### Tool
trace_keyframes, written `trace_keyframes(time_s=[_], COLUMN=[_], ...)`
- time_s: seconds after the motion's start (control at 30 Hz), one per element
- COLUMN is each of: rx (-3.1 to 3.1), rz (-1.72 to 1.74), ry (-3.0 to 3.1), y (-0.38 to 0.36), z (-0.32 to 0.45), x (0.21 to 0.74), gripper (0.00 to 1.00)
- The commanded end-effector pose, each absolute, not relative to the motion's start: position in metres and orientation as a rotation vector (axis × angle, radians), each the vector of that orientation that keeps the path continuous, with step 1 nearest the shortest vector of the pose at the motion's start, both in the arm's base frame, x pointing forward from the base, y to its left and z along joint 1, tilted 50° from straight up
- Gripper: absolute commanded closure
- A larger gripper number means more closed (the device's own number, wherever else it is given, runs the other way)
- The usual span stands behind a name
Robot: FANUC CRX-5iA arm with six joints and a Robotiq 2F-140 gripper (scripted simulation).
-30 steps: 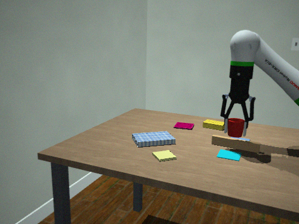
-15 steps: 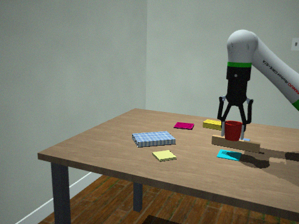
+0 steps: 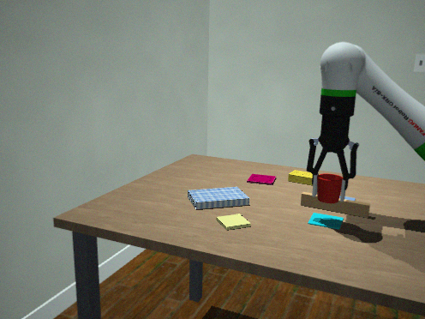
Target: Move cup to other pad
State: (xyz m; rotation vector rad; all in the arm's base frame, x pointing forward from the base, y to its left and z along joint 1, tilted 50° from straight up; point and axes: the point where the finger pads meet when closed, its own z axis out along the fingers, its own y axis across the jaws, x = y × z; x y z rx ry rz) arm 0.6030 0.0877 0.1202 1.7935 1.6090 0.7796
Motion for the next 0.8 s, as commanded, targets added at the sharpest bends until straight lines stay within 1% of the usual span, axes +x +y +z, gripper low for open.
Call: trace_keyframes(time_s=[0.0,0.77], rx=[1.793,1.793], rz=[0.780,0.780], ry=[1.609,1.609], y=[0.0892,0.0889], z=[0.1204,0.1138], x=[0.6031,0.6108], gripper=[0.51,0.51])
